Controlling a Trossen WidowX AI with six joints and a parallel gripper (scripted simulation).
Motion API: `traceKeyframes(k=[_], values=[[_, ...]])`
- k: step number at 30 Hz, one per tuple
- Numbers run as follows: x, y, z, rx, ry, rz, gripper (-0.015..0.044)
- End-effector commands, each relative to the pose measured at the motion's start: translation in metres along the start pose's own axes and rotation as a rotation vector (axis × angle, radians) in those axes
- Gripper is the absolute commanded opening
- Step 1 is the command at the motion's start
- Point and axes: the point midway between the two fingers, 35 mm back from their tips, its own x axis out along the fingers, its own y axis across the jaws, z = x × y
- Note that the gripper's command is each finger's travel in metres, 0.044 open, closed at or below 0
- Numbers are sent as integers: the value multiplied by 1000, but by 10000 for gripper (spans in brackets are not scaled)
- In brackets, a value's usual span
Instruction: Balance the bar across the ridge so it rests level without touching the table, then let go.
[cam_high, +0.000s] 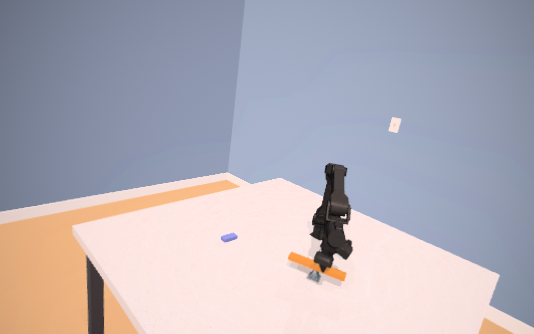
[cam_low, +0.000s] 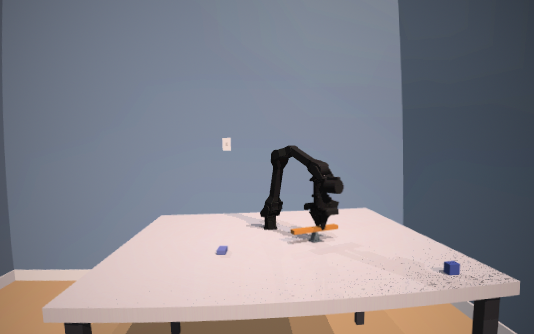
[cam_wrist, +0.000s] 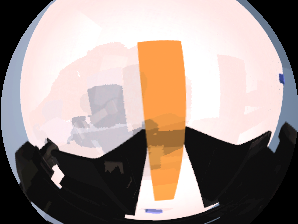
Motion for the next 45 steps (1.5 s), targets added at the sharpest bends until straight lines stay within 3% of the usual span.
traceKeyframes(k=[1, 41, 45], values=[[0, 0, 0, 0, 0, 1, 168], [0, 0, 0, 0, 0, 1, 185], [0, 0, 0, 0, 0, 1, 290]])
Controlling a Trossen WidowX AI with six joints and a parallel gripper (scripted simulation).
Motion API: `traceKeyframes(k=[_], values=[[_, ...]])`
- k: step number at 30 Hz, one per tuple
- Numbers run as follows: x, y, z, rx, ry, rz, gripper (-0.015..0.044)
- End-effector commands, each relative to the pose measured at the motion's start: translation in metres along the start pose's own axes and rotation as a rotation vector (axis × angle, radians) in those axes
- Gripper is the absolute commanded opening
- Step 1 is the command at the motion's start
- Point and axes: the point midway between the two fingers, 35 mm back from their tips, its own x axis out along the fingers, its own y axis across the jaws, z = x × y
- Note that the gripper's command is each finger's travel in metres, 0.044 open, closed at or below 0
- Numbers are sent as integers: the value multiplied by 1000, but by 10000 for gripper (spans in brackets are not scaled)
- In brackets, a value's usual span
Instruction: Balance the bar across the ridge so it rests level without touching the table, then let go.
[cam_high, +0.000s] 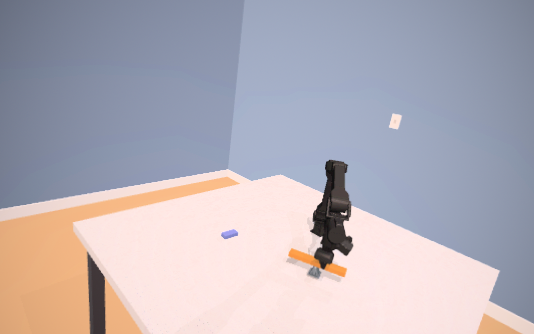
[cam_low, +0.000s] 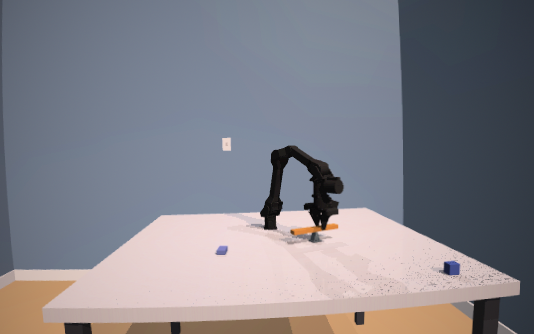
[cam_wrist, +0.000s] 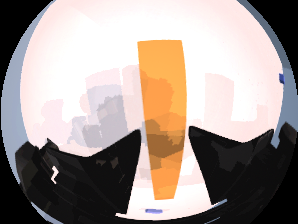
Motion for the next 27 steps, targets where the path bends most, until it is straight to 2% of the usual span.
traceKeyframes(k=[1, 6, 10, 18, 27], values=[[0, 0, 0, 0, 0, 1, 316], [0, 0, 0, 0, 0, 1, 440], [-8, -1, 0, 0, 0, 0, 440], [-98, -1, 0, 0, 0, 0, 440], [-100, 0, 0, 0, 0, 0, 440]])
